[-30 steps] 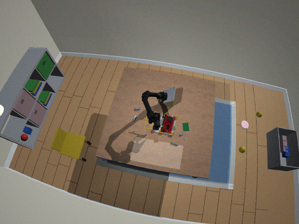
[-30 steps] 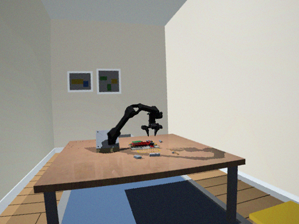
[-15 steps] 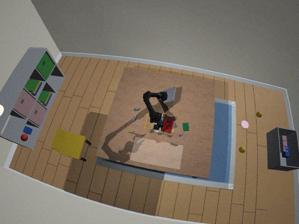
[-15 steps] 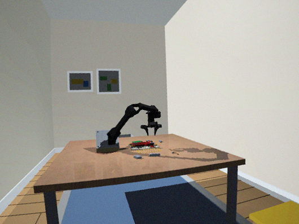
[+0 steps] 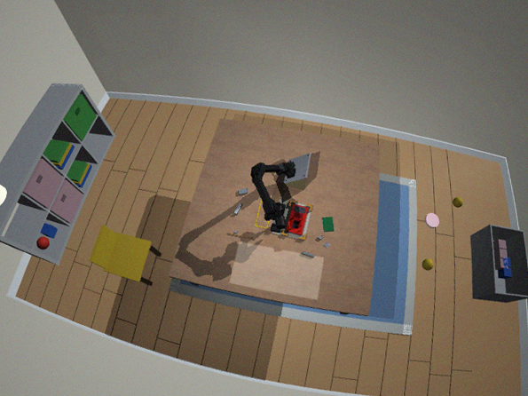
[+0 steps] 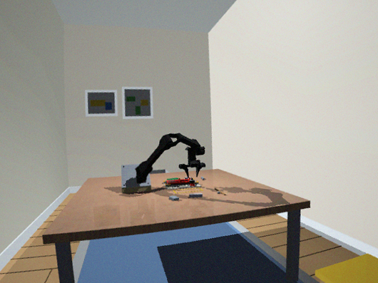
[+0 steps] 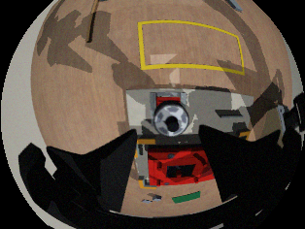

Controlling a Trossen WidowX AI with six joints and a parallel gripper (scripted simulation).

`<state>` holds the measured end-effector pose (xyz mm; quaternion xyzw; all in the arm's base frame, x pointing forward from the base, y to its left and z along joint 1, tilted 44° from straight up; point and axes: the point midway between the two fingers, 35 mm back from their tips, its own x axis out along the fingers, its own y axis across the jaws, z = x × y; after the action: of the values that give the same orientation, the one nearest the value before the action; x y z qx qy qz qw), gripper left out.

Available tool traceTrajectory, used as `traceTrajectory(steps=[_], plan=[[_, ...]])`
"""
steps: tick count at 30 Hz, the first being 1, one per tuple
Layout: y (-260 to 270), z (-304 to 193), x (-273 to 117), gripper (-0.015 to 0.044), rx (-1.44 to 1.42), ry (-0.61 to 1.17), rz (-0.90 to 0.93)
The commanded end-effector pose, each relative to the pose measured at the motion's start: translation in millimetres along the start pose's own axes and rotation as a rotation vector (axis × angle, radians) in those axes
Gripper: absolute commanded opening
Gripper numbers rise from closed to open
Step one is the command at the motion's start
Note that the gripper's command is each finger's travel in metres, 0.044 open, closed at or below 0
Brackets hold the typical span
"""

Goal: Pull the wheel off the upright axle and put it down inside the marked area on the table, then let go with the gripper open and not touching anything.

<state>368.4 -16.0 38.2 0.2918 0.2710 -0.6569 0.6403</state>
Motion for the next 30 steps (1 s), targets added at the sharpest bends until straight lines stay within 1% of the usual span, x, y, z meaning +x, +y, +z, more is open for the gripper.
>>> traceTrajectory(steps=[1, 4, 8, 11, 20, 26, 30], plan=[[-3.2, 1.4, 18.9, 0.03, -0.005, -0.007, -0.005], [-4.8, 1.9, 29.5, 0.03, -0.005, -0.008, -0.006], [-5.0, 1.9, 30.3, 0.03, -0.005, -0.008, -0.006], [-3.7, 2.3, 27.3, 0.0221, 0.001, -0.004, -0.007], [-3.7, 2.3, 27.3, 0.0161, 0.001, -0.004, -0.007], [-3.7, 2.2, 26.2, 0.0004, 0.001, -0.004, -0.007], [-3.6, 2.2, 24.9, 0.0, 0.001, -0.004, -0.007]])
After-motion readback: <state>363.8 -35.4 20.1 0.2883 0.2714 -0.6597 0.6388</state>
